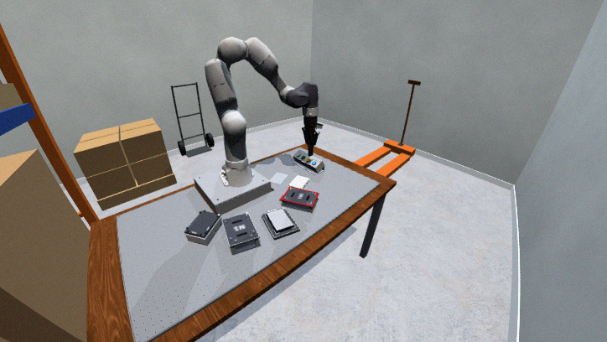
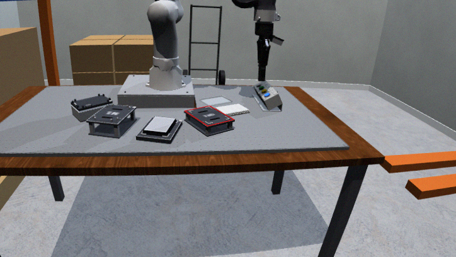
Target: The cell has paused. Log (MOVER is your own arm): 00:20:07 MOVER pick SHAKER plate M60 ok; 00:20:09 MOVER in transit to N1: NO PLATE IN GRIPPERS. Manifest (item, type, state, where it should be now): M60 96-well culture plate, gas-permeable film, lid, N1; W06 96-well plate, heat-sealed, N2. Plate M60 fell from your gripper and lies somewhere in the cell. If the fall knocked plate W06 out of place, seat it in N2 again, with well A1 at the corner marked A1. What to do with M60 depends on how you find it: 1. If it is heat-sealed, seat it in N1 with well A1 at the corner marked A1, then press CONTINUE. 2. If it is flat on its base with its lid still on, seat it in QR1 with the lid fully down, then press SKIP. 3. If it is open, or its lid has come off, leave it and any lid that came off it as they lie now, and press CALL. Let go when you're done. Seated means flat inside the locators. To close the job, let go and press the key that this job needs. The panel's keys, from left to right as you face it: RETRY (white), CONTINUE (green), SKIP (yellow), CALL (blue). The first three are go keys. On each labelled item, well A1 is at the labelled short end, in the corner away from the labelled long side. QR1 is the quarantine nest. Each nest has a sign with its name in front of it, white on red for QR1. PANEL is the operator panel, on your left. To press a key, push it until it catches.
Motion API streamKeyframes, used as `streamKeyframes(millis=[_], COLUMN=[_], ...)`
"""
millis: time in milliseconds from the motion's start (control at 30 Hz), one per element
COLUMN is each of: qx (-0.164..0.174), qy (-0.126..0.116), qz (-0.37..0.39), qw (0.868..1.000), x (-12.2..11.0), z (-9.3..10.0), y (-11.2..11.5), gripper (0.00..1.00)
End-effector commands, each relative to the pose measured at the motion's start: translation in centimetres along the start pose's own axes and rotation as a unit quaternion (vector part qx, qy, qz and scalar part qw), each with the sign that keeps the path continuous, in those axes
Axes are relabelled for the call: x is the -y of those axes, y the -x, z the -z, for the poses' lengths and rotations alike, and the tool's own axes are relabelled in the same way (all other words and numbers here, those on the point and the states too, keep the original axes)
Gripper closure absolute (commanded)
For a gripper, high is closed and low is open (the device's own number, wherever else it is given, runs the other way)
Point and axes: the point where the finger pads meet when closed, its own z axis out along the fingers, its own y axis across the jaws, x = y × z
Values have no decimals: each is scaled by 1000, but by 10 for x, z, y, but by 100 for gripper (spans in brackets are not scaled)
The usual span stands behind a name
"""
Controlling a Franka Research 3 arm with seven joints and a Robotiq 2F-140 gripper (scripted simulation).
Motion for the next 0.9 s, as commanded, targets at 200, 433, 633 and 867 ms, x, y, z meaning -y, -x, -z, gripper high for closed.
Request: streamKeyframes(millis=[200,433,633,867], qx=[20,25,27,28], qy=[-2,-2,-2,-2], qz=[-8,-8,-8,-8], qw=[1000,1000,1000,1000], x=[1,1,1,1], z=[-2,-2,-2,-2], y=[3,3,2,2], gripper=[90,90,90,90])
